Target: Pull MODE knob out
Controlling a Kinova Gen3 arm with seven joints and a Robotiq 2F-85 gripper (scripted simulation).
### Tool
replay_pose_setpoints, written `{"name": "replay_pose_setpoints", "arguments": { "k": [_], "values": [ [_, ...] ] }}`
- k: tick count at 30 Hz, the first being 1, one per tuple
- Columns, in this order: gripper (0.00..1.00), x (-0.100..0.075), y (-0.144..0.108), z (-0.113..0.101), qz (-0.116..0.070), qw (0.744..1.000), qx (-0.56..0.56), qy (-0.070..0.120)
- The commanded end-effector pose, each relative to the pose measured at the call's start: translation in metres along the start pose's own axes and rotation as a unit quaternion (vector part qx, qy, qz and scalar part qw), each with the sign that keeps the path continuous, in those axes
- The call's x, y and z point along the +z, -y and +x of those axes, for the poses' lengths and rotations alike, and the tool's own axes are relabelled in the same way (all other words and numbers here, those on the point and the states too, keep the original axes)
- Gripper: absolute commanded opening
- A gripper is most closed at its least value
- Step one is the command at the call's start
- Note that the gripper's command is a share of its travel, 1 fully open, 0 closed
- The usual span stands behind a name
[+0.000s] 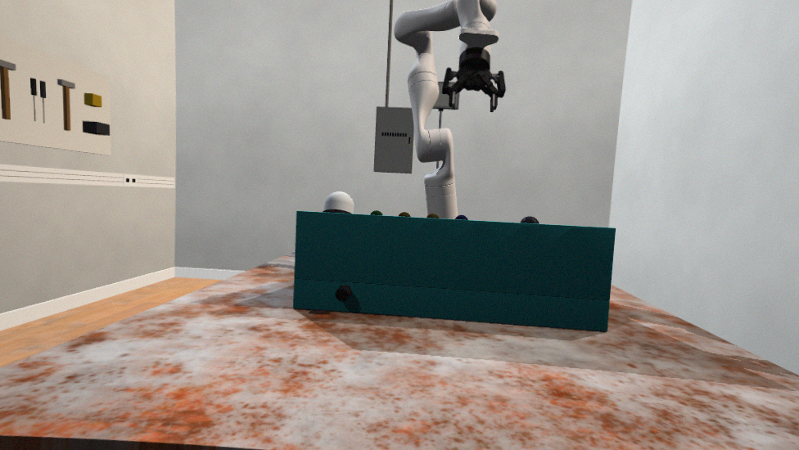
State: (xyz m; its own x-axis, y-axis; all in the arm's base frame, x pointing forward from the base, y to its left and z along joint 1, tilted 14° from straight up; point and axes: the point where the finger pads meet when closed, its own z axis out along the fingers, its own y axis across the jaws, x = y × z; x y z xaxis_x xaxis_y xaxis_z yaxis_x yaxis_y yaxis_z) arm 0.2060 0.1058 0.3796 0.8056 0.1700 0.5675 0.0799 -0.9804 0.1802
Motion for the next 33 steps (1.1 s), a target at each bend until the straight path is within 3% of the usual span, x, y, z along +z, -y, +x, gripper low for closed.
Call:
{"name": "replay_pose_setpoints", "arguments": {
  "k": [1, 16, 33],
  "values": [
    [1.00, -0.002, -0.020, 0.003, 0.000, 1.000, 0.000, -0.003],
    [1.00, -0.003, -0.085, 0.001, -0.002, 1.000, 0.001, -0.004],
    [1.00, 0.007, -0.155, -0.020, 0.006, 1.000, 0.000, 0.011]
  ]
}}
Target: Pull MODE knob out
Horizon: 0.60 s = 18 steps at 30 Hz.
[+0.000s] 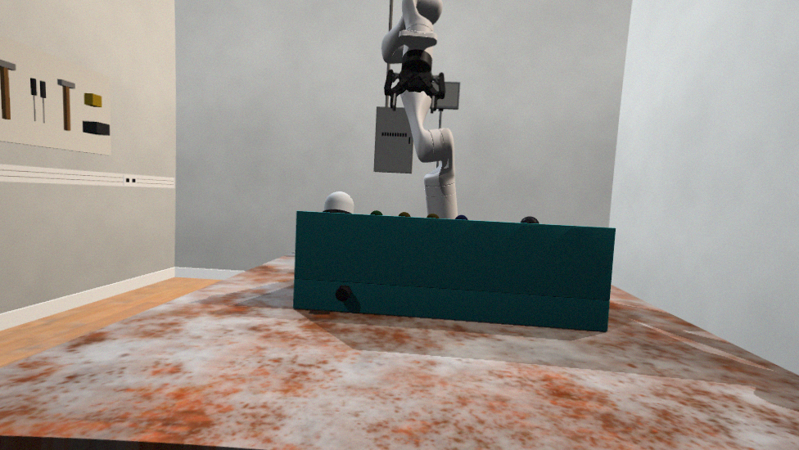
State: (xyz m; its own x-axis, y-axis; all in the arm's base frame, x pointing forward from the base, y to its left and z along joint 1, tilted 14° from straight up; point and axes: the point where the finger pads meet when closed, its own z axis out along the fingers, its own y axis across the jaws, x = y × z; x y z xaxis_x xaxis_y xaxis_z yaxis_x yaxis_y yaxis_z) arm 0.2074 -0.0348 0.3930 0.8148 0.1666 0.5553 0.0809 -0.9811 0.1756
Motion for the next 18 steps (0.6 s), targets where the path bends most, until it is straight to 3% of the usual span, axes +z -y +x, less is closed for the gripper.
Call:
{"name": "replay_pose_setpoints", "arguments": {
  "k": [1, 18],
  "values": [
    [1.00, 0.004, -0.018, -0.007, 0.004, 1.000, -0.001, 0.005],
    [1.00, 0.007, -0.031, -0.014, 0.008, 1.000, -0.001, 0.010]
  ]
}}
